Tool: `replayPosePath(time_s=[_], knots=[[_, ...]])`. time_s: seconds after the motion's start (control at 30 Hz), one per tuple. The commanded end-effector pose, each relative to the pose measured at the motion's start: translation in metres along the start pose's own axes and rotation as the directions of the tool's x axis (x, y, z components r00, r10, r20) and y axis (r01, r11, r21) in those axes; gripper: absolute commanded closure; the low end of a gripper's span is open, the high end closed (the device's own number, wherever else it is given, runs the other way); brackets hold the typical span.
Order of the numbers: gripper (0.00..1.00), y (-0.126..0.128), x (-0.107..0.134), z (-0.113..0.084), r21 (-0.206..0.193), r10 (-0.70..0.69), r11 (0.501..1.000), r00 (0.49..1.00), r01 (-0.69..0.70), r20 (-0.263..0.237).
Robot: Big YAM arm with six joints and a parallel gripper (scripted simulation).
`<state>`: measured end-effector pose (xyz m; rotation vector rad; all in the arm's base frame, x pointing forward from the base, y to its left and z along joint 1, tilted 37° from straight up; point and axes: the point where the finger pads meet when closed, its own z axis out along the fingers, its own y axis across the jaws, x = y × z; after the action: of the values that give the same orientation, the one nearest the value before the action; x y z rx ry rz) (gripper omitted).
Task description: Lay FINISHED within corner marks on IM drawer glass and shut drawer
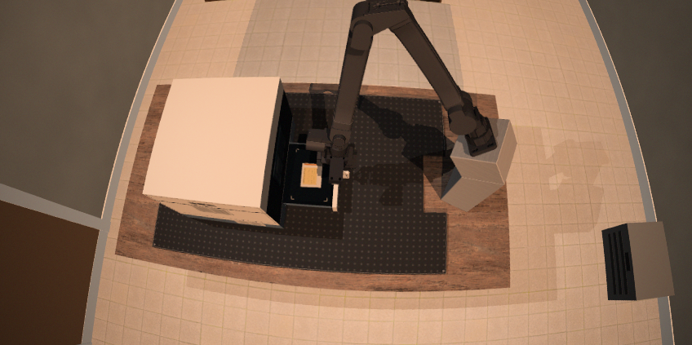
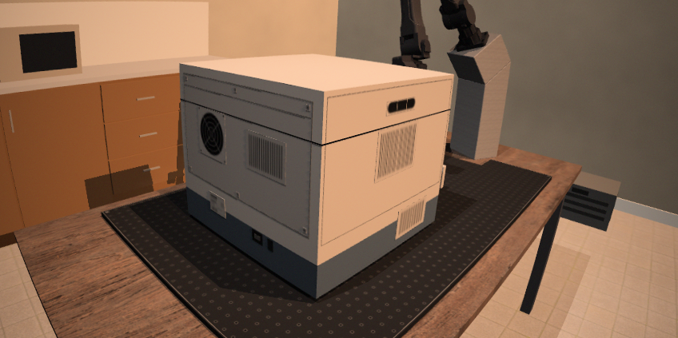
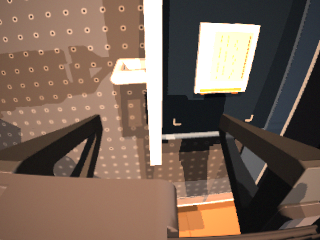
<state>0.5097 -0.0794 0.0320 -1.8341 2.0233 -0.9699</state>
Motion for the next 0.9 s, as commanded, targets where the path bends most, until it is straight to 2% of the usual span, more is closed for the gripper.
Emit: replayPosePath(time_s=[0.0,0.83,0.87], knots=[[0.08,0.0038,-0.0094,0.0016,-0.004,-0.009,1.0,1.0,0.009,0.008],[0.08,0.0038,-0.0094,0.0016,-0.004,-0.009,1.0,1.0,0.009,0.008],[0.11,0.01,-0.0032,0.0081,-0.008,0.04,0.999,0.999,-0.04,-0.002]])
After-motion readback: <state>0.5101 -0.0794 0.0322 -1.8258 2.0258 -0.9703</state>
